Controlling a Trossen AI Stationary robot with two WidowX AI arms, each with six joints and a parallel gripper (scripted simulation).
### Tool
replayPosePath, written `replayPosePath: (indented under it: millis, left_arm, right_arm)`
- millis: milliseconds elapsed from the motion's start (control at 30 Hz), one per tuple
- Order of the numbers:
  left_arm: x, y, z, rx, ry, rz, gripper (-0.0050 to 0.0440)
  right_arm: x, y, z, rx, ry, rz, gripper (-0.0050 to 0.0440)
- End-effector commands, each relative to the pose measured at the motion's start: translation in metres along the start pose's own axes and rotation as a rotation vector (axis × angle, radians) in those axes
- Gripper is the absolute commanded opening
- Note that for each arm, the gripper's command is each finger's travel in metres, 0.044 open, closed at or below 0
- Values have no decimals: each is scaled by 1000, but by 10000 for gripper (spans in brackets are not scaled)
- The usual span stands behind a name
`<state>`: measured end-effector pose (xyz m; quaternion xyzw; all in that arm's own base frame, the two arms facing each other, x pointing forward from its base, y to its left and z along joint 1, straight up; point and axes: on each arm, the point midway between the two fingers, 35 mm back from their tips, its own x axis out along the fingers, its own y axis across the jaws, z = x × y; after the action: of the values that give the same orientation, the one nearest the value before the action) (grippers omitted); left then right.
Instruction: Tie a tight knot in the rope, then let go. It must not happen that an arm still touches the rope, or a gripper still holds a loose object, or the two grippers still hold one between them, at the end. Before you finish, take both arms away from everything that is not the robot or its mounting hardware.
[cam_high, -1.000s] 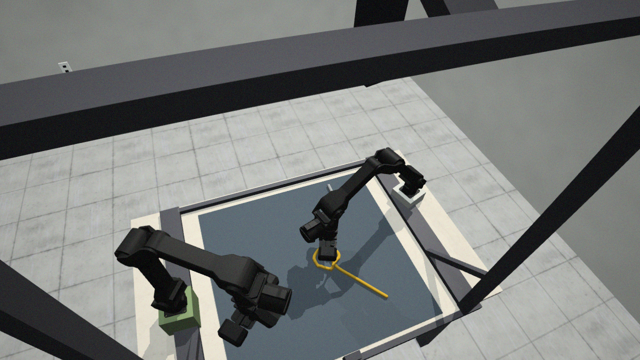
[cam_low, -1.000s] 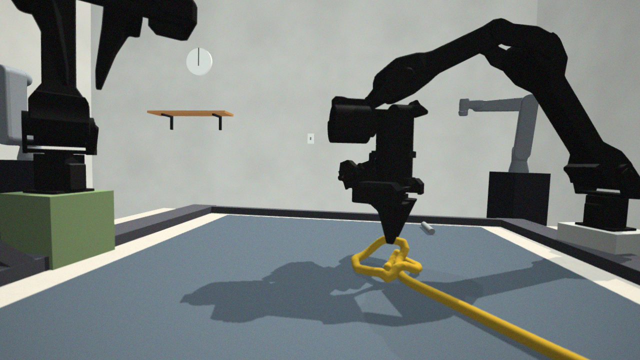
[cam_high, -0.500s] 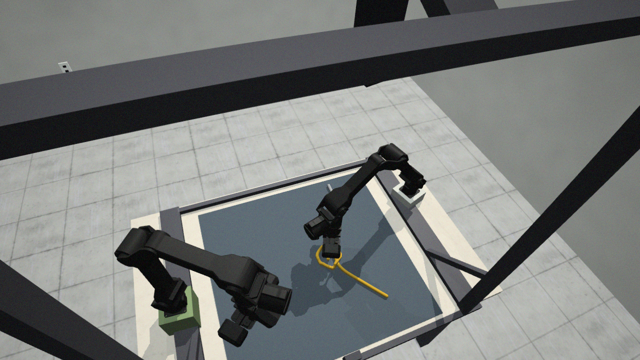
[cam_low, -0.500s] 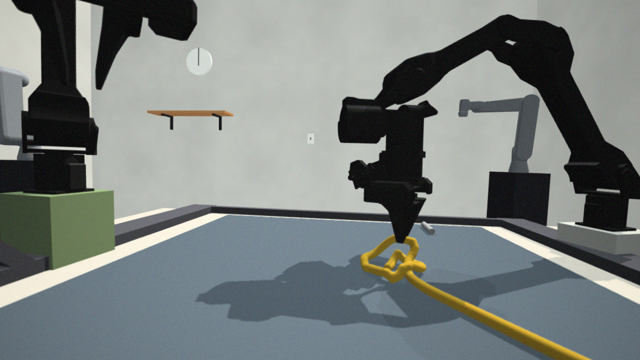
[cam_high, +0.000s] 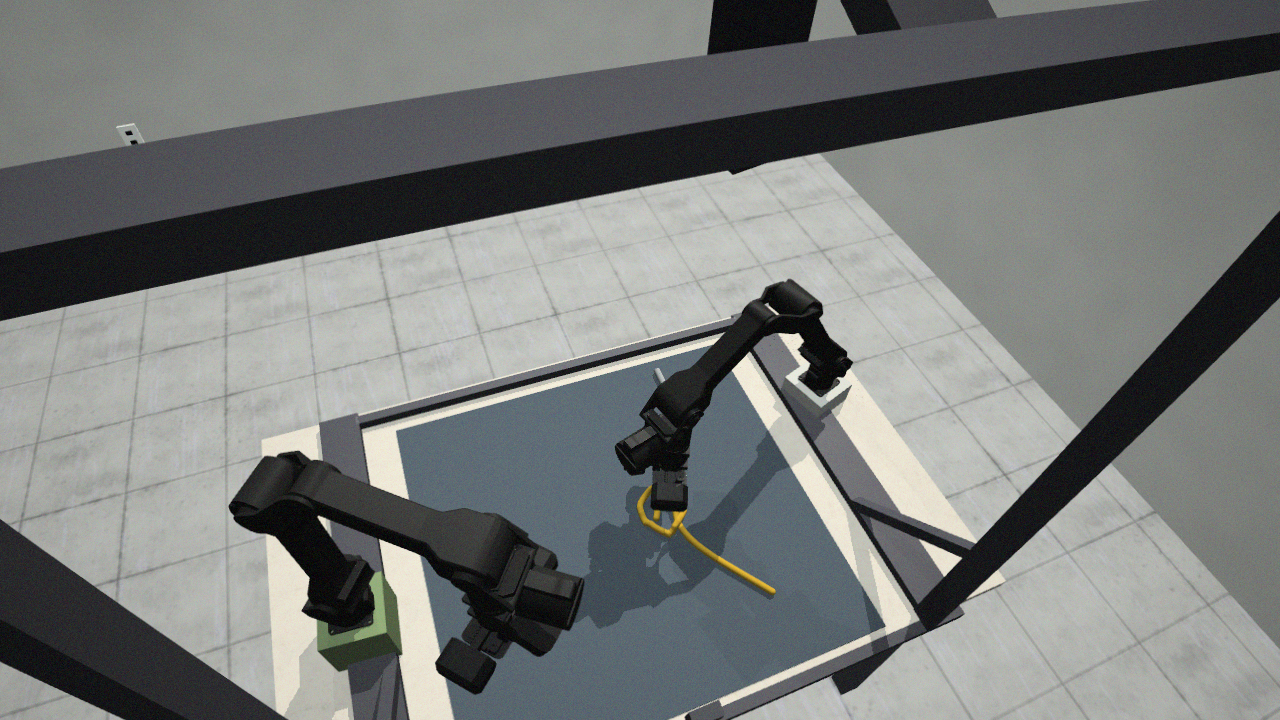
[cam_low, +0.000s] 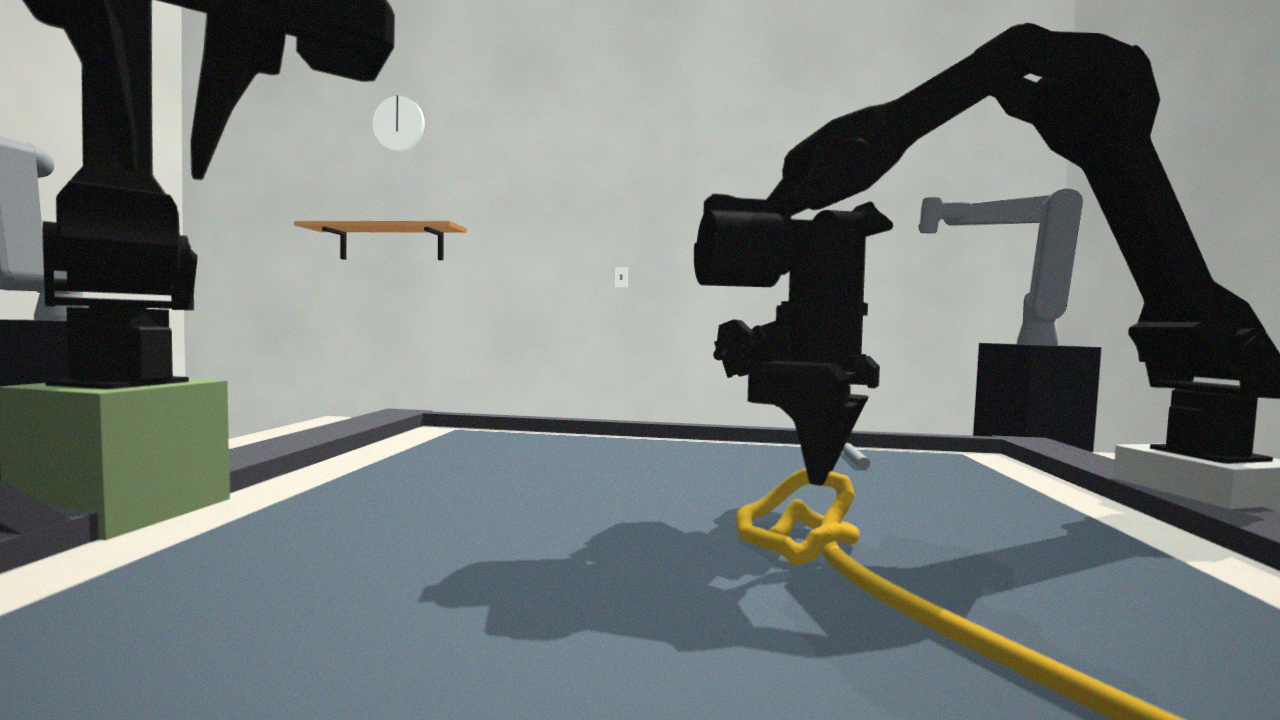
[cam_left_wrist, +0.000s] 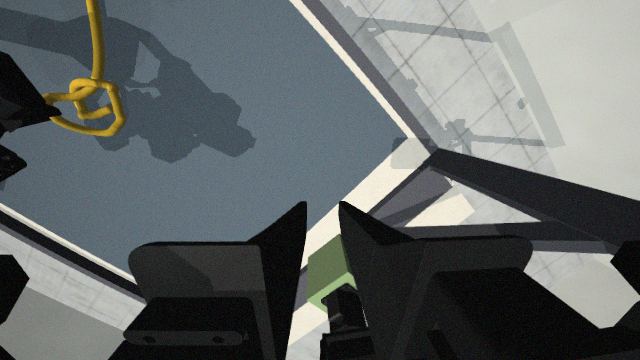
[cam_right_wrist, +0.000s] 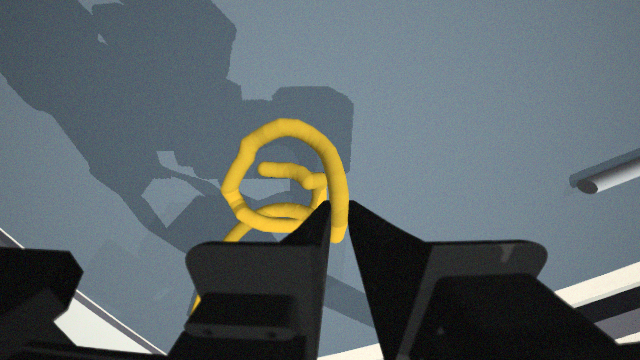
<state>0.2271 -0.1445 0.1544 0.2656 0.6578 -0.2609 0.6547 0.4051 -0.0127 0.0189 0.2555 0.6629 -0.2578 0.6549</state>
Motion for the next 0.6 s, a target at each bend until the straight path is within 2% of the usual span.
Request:
replayPosePath:
  millis: [0, 333, 567]
  left_arm:
    - [-5, 1, 0, -3, -16, 7, 100]
    - [-5, 1, 0, -3, -16, 7, 100]
    - [-5, 1, 0, -3, -16, 7, 100]
  right_arm:
    - [-14, -3, -3, -2, -29, 24, 50]
    - [-12, -5, -4, -2, -29, 24, 50]
    - [9, -4, -4, -2, -29, 24, 50]
